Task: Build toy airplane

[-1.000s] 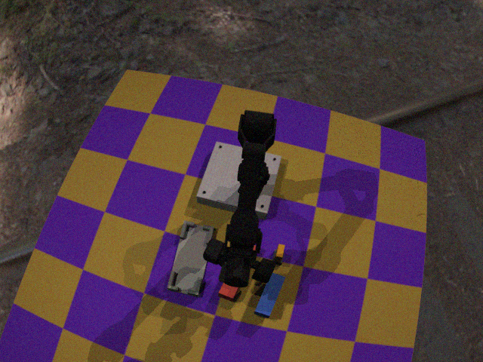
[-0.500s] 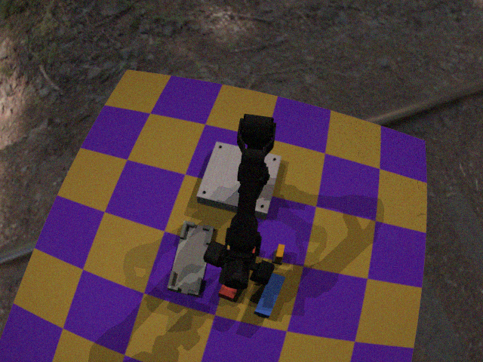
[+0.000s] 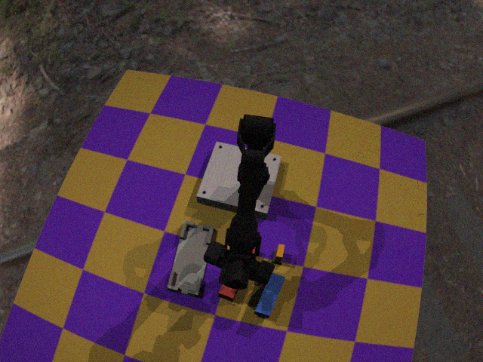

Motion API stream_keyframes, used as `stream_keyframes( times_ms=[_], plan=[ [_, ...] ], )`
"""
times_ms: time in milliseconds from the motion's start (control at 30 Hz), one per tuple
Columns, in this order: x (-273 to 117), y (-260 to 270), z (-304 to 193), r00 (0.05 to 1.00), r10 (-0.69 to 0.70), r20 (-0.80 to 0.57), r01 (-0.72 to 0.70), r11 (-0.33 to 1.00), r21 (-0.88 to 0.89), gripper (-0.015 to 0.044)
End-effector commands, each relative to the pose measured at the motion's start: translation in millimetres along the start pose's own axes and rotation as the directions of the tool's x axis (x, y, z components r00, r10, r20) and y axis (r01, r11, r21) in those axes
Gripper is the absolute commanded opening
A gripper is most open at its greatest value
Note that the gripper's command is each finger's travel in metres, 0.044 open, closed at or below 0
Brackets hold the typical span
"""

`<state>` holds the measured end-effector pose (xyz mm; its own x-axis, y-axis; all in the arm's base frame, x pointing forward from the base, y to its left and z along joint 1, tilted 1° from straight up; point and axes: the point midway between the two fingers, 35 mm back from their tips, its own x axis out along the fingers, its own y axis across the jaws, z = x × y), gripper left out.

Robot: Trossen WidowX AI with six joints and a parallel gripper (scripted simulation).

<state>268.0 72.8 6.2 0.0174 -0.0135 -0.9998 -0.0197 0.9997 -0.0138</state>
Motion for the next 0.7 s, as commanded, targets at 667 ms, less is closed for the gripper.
stream_keyframes(
  times_ms=[667],
  plan=[
    [-64,3,8,1.0,0.003,0.001,-0.003,1.0,-0.001,0.0]
  ],
)
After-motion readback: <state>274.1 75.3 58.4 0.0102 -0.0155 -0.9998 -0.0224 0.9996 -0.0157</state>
